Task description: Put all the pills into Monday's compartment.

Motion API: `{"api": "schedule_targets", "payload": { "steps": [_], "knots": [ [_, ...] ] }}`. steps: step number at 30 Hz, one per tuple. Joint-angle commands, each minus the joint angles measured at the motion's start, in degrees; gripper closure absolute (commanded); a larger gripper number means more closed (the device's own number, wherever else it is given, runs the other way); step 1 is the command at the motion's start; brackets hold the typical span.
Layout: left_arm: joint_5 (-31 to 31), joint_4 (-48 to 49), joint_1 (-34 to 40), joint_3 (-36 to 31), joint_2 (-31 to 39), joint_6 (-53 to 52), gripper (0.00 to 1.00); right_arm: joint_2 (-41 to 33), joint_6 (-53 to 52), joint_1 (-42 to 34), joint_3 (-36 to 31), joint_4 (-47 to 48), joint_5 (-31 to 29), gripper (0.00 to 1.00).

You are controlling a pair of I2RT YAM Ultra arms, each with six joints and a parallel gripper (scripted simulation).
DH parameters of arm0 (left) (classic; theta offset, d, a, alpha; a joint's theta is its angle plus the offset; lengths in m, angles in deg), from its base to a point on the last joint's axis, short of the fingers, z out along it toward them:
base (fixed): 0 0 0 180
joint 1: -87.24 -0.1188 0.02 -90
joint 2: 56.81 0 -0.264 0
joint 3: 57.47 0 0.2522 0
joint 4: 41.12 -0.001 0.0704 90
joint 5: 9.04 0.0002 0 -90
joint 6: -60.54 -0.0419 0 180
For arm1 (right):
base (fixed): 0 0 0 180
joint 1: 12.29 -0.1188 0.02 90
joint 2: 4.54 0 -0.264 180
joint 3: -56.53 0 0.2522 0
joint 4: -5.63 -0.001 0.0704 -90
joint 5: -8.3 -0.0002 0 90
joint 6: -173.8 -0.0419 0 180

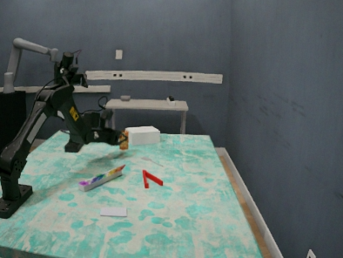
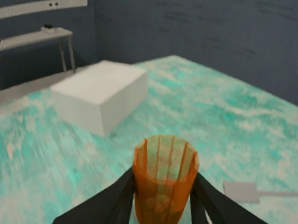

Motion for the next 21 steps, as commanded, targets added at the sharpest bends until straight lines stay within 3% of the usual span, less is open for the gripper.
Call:
{"api": "schedule_targets", "payload": {
  "steps": [1,5,9,11,21],
  "knots": [
    [0.0,0.8,-0.2,0.4,-1.3,-0.3,0.00,-3.3,0.4,0.1,-0.8,1.3,0.0,0.64],
    [0.0,0.8,-0.2,0.4,-1.3,-0.3,0.00,-5.7,0.4,0.4,-5.9,6.3,0.6,0.64],
    [0.0,0.8,-0.2,0.4,-1.3,-0.3,0.00,-10.4,0.4,0.7,-16.7,13.0,0.7,0.64],
    [0.0,0.8,-0.2,0.4,-1.3,-0.3,0.00,-10.4,0.4,0.7,-16.7,13.0,0.7,0.64],
    [0.0,0.8,-0.2,0.4,-1.3,-0.3,0.00,-21.1,0.6,1.7,-45.4,29.7,1.7,0.64]
  ]
}}
